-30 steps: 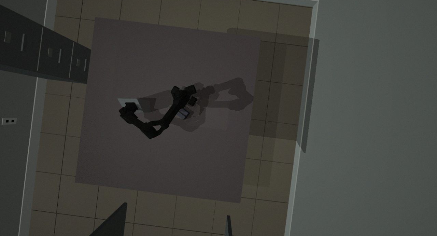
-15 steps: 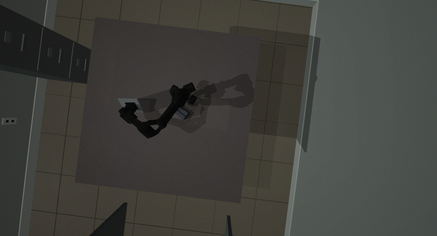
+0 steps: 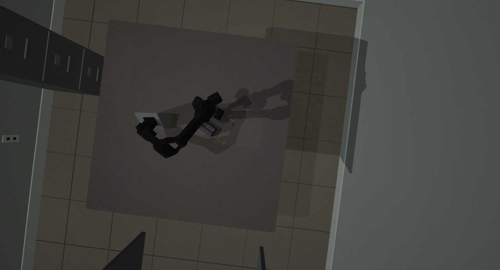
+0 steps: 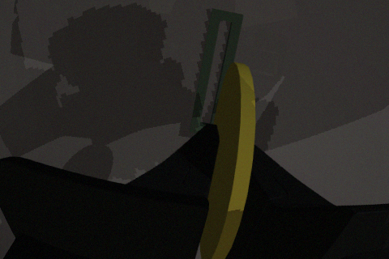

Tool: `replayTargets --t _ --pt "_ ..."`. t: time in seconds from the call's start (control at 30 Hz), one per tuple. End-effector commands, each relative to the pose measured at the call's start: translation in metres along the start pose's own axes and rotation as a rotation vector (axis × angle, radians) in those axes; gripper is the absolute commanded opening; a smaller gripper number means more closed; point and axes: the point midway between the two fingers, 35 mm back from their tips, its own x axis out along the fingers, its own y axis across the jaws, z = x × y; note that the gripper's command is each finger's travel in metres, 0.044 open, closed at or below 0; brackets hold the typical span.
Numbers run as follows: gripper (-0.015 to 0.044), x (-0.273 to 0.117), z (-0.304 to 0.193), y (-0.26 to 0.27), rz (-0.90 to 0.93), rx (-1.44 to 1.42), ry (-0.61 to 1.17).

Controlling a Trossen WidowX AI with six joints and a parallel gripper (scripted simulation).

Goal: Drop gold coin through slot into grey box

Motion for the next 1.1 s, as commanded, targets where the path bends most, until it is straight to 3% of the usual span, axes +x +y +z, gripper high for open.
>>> replayTargets --t 0.0,0.37,1.07 --pt "0.0000 -0.012 0.001 0.003 -0.001 0.019 0.005" --pt "0.0000 -0.031 0.004 0.002 -0.004 0.003 -0.003" --pt "0.0000 -0.032 0.000 0.002 -0.005 -0.709 -0.001"
